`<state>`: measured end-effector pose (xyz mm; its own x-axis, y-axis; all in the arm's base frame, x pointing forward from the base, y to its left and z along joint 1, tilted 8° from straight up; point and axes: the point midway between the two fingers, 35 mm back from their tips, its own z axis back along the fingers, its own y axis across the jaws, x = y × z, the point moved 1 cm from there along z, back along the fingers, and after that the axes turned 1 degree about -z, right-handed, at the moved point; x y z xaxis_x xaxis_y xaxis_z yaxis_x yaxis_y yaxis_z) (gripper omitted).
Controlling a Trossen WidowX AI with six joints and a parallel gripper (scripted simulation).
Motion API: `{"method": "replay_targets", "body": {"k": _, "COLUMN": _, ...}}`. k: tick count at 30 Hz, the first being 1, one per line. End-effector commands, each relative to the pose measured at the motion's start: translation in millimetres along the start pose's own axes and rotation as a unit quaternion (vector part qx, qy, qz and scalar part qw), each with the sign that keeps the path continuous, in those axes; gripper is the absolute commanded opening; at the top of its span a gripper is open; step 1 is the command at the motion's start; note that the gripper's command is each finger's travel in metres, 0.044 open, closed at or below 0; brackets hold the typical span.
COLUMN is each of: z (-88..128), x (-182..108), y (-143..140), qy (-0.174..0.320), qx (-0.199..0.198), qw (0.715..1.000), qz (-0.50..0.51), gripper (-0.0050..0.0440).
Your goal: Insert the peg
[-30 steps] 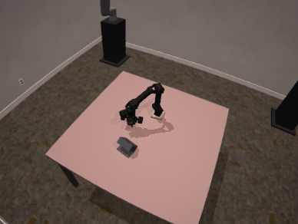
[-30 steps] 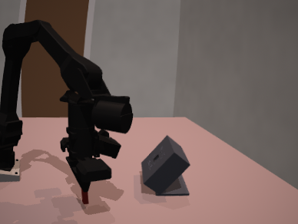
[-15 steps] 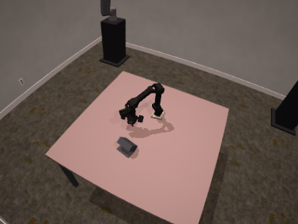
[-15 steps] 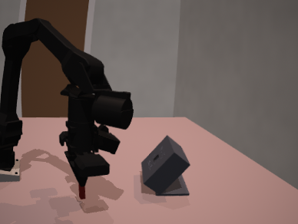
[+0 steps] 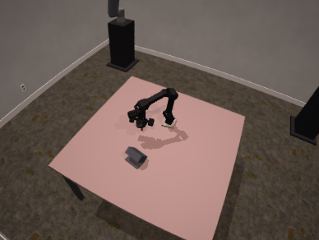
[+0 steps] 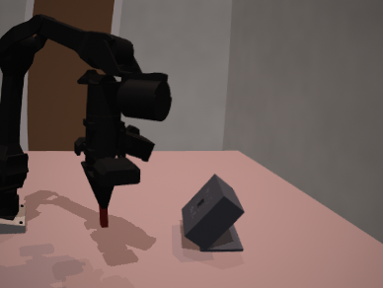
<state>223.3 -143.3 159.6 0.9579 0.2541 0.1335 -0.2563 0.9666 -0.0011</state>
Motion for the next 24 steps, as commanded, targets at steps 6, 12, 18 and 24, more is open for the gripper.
{"method": "replay_targets", "body": {"k": 6, "z": 14.2, "x": 16.7, "y": 6.4, "qy": -0.012, "qx": -0.012, "qw": 1.0, "qz": 0.002, "gripper": 0.0}}
{"method": "replay_targets", "body": {"k": 12, "z": 18.2, "x": 32.7, "y": 17.7, "qy": -0.012, "qx": -0.011, "qw": 1.0, "qz": 0.002, "gripper": 0.0}}
{"method": "replay_targets", "body": {"k": 18, "z": 22.3, "x": 47.9, "y": 30.1, "qy": -0.012, "qx": -0.011, "qw": 1.0, "qz": 0.002, "gripper": 0.0}}
{"method": "replay_targets", "body": {"k": 24, "z": 25.0, "x": 57.5, "y": 39.0, "qy": -0.012, "qx": -0.01, "qw": 1.0, "qz": 0.002, "gripper": 0.0}}
